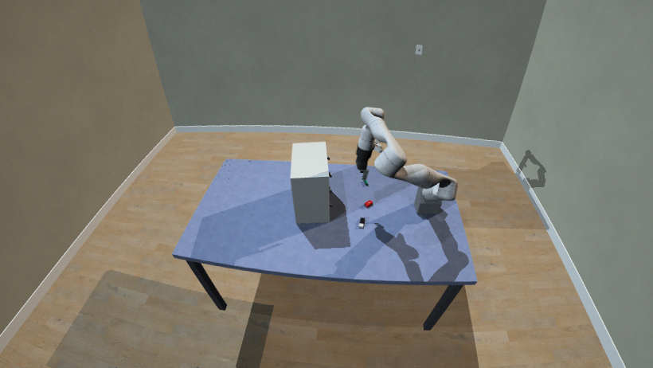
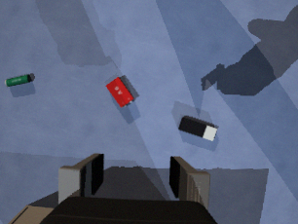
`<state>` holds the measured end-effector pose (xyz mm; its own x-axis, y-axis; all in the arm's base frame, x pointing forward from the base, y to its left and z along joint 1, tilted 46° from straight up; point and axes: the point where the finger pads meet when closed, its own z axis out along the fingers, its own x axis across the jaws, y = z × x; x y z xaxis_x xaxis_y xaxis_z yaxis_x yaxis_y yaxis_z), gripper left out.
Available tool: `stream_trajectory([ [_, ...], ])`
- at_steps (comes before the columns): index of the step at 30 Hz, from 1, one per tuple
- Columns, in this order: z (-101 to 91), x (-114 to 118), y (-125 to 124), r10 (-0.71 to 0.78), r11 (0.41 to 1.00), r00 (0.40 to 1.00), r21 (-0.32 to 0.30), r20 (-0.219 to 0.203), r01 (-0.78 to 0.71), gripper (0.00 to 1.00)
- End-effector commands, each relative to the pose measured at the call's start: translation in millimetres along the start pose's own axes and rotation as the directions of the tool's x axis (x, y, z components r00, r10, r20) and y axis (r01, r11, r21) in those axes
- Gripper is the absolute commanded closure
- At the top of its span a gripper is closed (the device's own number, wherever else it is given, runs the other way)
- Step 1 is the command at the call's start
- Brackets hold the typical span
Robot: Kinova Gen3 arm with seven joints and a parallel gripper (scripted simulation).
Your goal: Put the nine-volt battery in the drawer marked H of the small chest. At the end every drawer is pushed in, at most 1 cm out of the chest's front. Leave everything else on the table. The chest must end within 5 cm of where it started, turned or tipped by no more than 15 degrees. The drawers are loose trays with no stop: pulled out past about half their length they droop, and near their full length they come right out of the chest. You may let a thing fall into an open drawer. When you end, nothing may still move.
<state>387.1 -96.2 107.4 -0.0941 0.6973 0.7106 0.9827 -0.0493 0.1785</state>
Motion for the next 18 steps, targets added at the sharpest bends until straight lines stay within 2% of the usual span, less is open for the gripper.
stream_trajectory([
  [1,-0.4,0,2,-0.006,0.999,1.000,-0.045,0.004,0.006,0.00],
  [3,4.0,0,0,-0.006,0.997,1.000,-0.082,0.005,0.006,0.00],
  [8,15.7,0,10,-0.004,0.974,1.000,-0.226,0.006,0.005,0.00],
  [16,34.5,-1,19,-0.001,0.905,1.000,-0.426,0.008,0.004,0.00],
  [18,34.5,-1,19,-0.001,0.905,1.000,-0.426,0.008,0.004,0.00],
])
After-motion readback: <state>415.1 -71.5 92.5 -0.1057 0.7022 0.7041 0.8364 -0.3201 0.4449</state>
